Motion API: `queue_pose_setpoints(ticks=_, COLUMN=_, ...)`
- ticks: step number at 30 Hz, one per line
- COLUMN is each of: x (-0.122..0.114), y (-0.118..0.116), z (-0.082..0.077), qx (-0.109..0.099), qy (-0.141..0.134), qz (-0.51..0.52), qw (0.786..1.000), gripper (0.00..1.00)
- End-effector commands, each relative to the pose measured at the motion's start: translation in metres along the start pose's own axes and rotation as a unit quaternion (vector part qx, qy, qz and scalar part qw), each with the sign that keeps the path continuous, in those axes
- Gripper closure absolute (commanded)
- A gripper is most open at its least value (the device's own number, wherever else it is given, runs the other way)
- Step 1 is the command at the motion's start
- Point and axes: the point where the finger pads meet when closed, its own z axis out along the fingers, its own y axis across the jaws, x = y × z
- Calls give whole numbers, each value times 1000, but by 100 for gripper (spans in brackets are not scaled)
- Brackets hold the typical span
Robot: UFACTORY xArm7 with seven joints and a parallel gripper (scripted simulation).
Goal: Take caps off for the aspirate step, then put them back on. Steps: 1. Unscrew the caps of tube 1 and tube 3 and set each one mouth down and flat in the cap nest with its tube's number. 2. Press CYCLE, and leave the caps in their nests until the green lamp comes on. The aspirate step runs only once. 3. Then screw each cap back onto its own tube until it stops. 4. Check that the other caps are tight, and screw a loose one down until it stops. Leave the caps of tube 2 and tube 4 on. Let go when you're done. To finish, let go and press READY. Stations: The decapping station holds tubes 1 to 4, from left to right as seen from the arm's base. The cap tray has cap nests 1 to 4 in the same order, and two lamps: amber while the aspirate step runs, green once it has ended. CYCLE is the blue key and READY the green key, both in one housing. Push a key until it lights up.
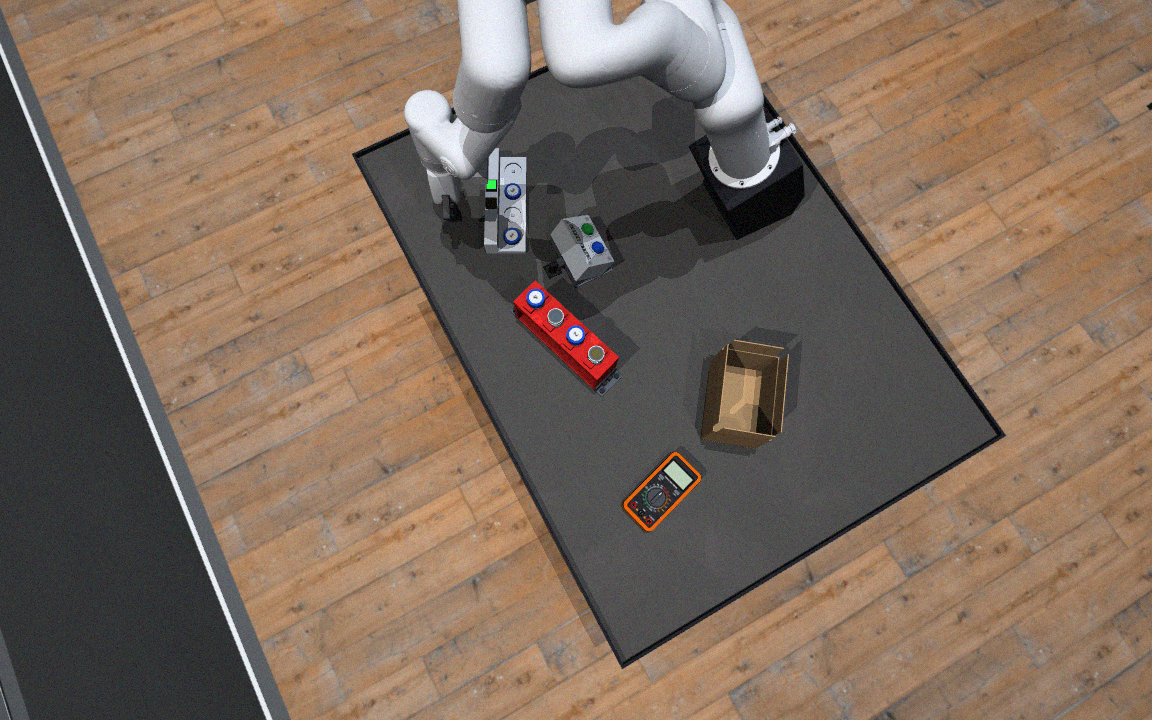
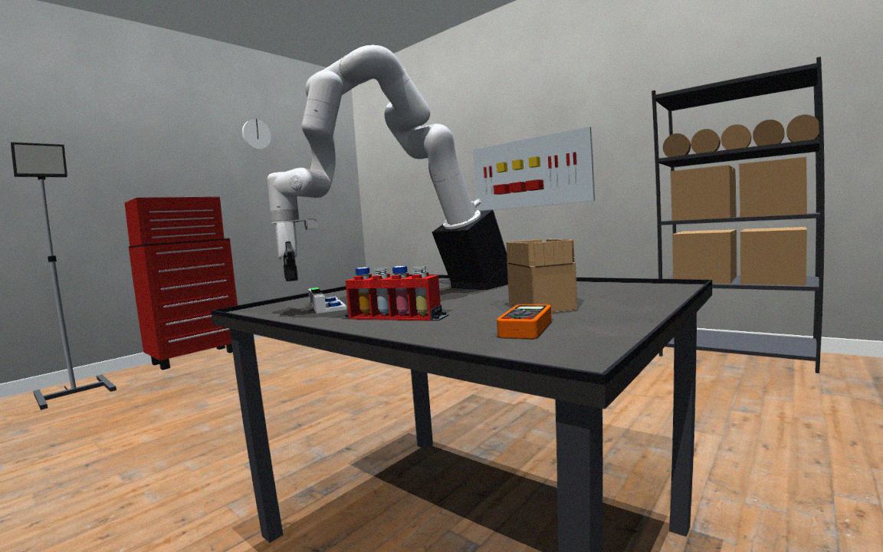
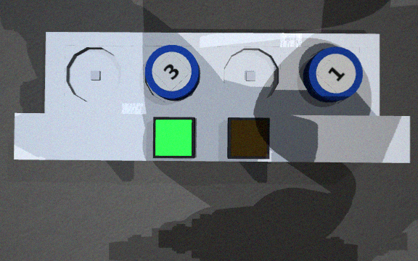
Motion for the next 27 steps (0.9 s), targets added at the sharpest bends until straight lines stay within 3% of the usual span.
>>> queue_pose_setpoints(ticks=1, x=-2, y=0, z=-1, qx=0, qy=-2, qz=0, qw=1000, gripper=0)
queue_pose_setpoints(ticks=17, x=-2, y=0, z=-1, qx=0, qy=-2, qz=0, qw=1000, gripper=0)
queue_pose_setpoints(ticks=18, x=5, y=2, z=-6, qx=0, qy=-2, qz=0, qw=1000, gripper=54)
queue_pose_setpoints(ticks=27, x=51, y=22, z=-36, qx=0, qy=-2, qz=0, qw=1000, gripper=54)
